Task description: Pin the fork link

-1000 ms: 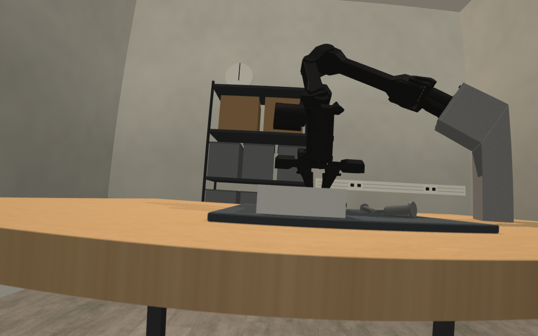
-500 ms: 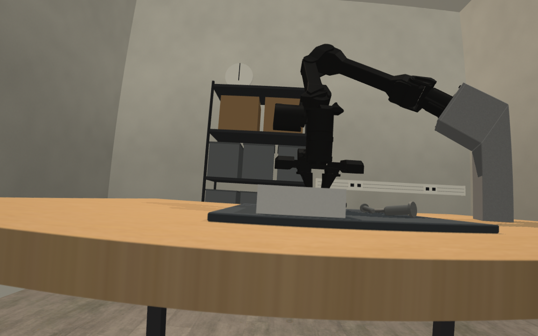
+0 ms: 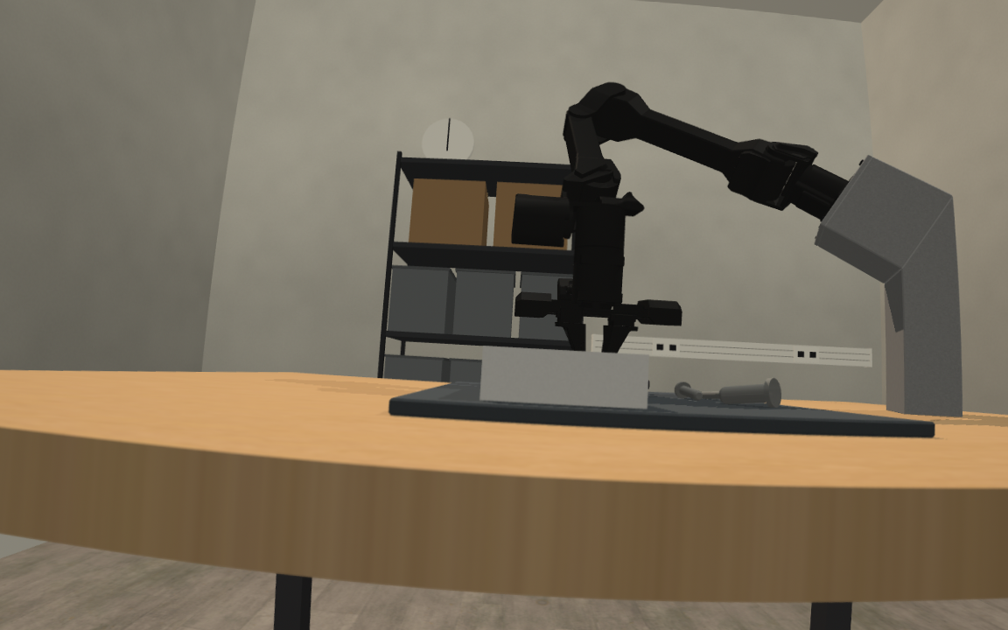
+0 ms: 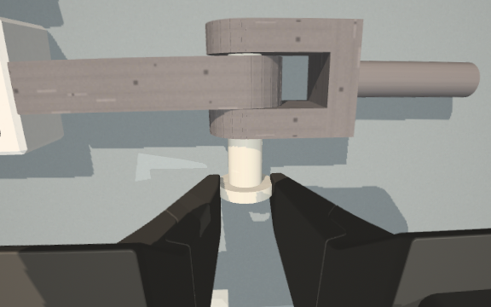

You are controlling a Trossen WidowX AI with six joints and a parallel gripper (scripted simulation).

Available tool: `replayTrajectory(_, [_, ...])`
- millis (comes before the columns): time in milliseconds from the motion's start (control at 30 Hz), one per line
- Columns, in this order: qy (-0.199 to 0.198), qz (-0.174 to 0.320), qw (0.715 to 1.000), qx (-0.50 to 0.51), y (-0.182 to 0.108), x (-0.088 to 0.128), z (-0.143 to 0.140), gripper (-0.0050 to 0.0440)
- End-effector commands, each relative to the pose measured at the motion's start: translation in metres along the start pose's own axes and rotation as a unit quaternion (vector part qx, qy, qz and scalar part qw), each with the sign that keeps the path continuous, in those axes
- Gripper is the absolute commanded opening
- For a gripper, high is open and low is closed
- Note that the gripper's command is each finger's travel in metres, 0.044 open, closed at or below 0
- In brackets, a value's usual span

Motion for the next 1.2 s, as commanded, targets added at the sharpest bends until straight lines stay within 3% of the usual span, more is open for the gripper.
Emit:
replayTrajectory(0, [0.001, -0.006, 1.000, -0.006, 0.003, -0.001, 0.003, -0.0050])
replayTrajectory(1167, [0.007, -0.002, 1.000, -0.006, 0.014, 0.003, 0.003, -0.0050])
Point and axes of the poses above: the point midway between the two fingers, 35 mm back from their tips, its own x axis back along the fingers, its own z axis across the jaws, y = z × x, the point moved 10 cm from there along x, back along the fingers, and after that the axes turned 6 degrees about x, right-handed, at the moved point
